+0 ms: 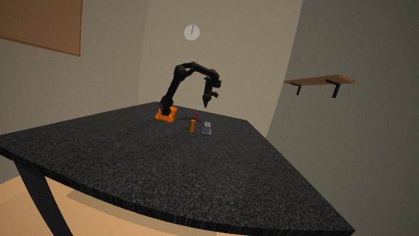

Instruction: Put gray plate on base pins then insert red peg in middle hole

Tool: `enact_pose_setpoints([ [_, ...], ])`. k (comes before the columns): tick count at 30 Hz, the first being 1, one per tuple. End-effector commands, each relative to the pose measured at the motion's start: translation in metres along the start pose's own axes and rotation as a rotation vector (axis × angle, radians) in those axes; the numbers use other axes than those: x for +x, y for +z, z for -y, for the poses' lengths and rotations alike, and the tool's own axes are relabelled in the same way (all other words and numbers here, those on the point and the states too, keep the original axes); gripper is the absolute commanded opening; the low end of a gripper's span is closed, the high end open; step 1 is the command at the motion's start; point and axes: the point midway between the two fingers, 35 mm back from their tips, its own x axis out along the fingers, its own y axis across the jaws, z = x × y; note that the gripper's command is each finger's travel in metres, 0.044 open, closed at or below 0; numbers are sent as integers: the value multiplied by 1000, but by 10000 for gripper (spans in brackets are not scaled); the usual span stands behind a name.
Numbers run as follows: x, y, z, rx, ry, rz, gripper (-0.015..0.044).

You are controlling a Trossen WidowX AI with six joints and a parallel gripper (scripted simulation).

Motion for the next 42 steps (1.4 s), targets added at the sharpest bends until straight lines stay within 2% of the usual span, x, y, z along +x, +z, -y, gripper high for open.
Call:
enact_pose_setpoints([
  [1, 11, -42, -51, 685, -30, -30, 440],
  [11, 14, -64, -71, 1155, -48, -18, 440],
  [26, 14, -64, -71, 1155, -48, -18, 440],
  [31, 47, -64, -70, 1156, -49, -17, 440],
  [42, 65, -64, -71, 1156, -49, -16, 440],
])
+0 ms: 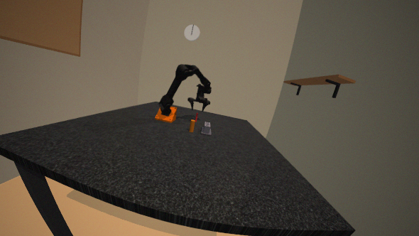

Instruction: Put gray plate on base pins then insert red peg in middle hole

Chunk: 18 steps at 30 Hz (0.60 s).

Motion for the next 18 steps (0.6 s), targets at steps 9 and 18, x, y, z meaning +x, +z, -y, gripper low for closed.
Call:
enact_pose_setpoints([
  [9, 19, 0, -1, -3, -2, 4, 440],
  [18, 34, 0, -2, -4, -1, 5, 440],
])
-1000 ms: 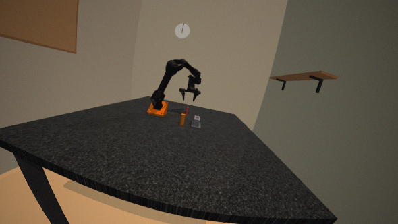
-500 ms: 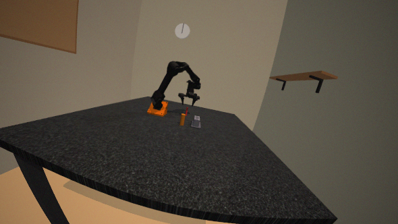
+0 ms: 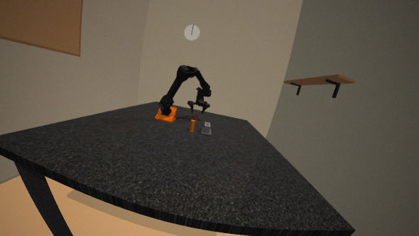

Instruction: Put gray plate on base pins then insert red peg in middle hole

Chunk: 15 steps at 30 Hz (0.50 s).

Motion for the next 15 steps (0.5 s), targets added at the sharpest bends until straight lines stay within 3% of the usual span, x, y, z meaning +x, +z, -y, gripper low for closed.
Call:
enact_pose_setpoints([
  [1, 9, 0, 1, -6, -6, 8, 440],
  [15, 31, 1, 2, -7, -6, 10, 440],
])
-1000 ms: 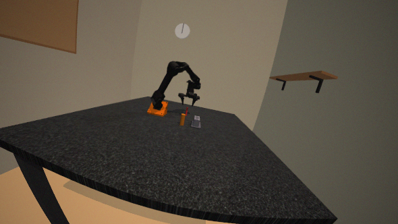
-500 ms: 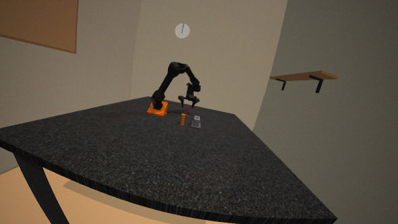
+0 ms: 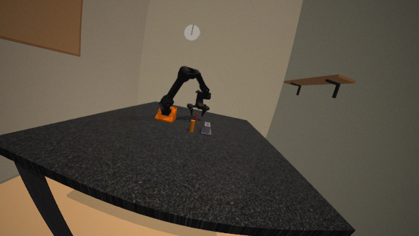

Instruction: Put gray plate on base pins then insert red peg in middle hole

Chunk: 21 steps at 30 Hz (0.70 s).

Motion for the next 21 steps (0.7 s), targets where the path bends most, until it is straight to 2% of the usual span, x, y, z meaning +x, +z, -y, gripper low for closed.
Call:
enact_pose_setpoints([
  [1, 8, 0, 1, -7, -7, 8, 440],
  [2, 8, 0, 1, -7, -7, 8, 440],
  [17, 8, 0, 1, -7, -7, 8, 46],
  [21, 8, 0, 1, -7, -7, 8, 20],
])
